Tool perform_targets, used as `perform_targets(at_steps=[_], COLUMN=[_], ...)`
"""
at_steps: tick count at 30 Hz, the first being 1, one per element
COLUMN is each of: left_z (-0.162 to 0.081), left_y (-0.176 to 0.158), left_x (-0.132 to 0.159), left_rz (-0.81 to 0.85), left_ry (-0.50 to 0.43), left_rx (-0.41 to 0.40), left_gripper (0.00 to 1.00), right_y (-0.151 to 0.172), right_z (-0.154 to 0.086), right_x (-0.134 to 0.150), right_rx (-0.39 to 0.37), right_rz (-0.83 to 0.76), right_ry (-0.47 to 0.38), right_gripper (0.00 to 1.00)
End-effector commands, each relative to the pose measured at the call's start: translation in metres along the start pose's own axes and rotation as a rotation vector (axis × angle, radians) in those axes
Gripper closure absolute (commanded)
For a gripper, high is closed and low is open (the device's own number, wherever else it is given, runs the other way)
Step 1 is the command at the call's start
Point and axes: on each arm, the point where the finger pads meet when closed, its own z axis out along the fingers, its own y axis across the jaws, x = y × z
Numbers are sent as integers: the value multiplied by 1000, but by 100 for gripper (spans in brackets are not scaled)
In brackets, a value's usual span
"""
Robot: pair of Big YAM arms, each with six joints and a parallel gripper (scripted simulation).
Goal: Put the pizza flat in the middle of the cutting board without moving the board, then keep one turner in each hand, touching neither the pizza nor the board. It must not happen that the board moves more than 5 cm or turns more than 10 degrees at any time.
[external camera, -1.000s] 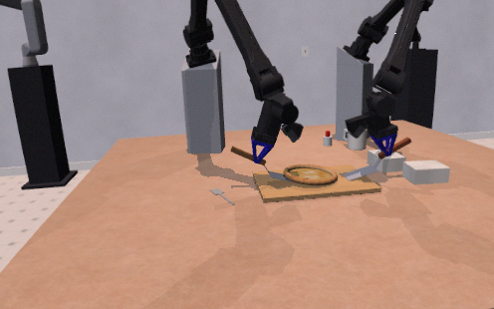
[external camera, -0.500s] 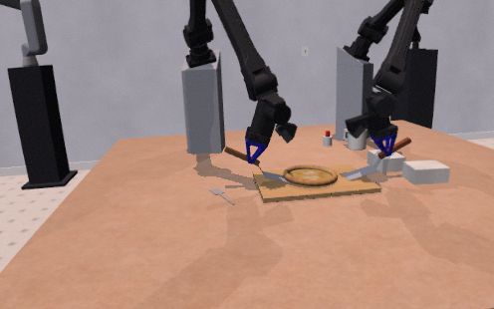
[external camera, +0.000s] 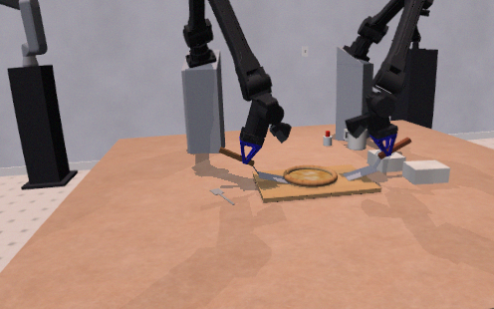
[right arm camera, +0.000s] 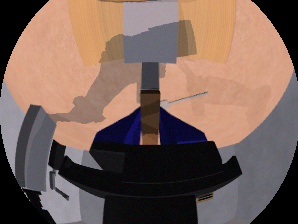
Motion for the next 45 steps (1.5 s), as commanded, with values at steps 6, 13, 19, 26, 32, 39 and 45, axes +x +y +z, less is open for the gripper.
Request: perform_targets(at_steps=[6, 13, 19, 26, 32, 39, 45], left_z=[2, 2, 2, -3, -5, -7, -39], left_y=[-6, -8, -10, 1, 5, 7, 9], left_x=[-2, -4, -5, -3, -2, -2, -3], left_rz=[11, 15, 17, 3, -1, -4, -3], left_ry=[0, -1, -1, -4, -5, -6, -13], left_rx=[12, 12, 13, -4, -10, -15, -34], left_gripper=[94, 94, 94, 94, 94, 94, 94], right_y=[-19, -17, -17, -14, -16, -7, -5], right_z=[-11, -7, -3, -2, 3, 4, -12], right_x=[22, 32, 43, 47, 59, 52, 49], right_rx=[34, 35, 35, 33, 34, 22, 23], right_rz=[32, 25, 29, 20, 28, 4, 9], right_ry=[-7, -4, -3, -3, 0, -8, -8], right_gripper=[94, 94, 94, 94, 94, 94, 94])
